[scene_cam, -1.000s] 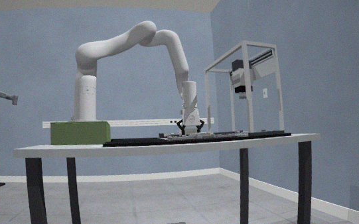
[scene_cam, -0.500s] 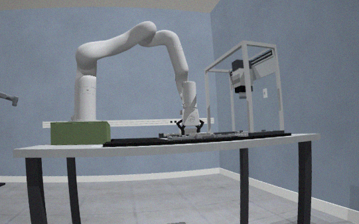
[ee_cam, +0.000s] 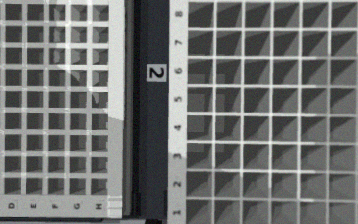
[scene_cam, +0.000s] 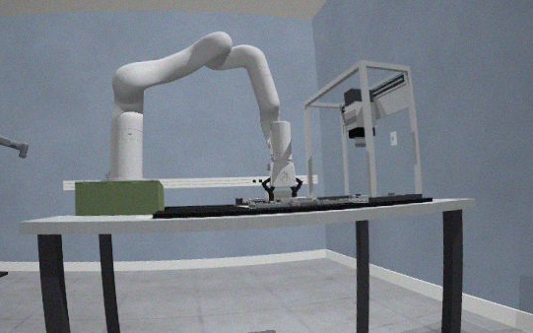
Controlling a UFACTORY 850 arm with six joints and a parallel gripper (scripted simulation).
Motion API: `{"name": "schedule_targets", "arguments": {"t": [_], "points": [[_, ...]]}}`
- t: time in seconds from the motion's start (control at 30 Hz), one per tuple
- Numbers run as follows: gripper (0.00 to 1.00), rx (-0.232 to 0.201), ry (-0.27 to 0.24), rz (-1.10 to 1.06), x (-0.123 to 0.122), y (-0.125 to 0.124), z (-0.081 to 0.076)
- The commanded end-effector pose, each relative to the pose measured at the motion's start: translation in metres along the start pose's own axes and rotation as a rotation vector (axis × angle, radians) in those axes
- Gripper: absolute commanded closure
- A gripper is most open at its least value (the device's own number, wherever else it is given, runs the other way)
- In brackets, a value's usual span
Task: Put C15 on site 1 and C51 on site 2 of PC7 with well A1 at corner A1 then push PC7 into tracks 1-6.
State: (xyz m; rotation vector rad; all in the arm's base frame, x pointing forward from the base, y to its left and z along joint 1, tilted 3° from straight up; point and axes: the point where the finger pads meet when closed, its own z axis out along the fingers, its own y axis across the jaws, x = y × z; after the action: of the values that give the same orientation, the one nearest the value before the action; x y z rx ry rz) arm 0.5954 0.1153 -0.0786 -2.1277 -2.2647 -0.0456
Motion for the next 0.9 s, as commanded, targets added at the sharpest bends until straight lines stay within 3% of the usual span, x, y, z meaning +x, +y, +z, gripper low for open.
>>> {"name": "schedule_targets", "arguments": {"t": [0.0, 0.87], "points": [[0.00, -0.002, 0.000, 0.000, 0.0002, 0.0011, -0.0009], [0.00, -0.002, 0.000, 0.000, -0.0091, 0.0011, -0.0009]]}}
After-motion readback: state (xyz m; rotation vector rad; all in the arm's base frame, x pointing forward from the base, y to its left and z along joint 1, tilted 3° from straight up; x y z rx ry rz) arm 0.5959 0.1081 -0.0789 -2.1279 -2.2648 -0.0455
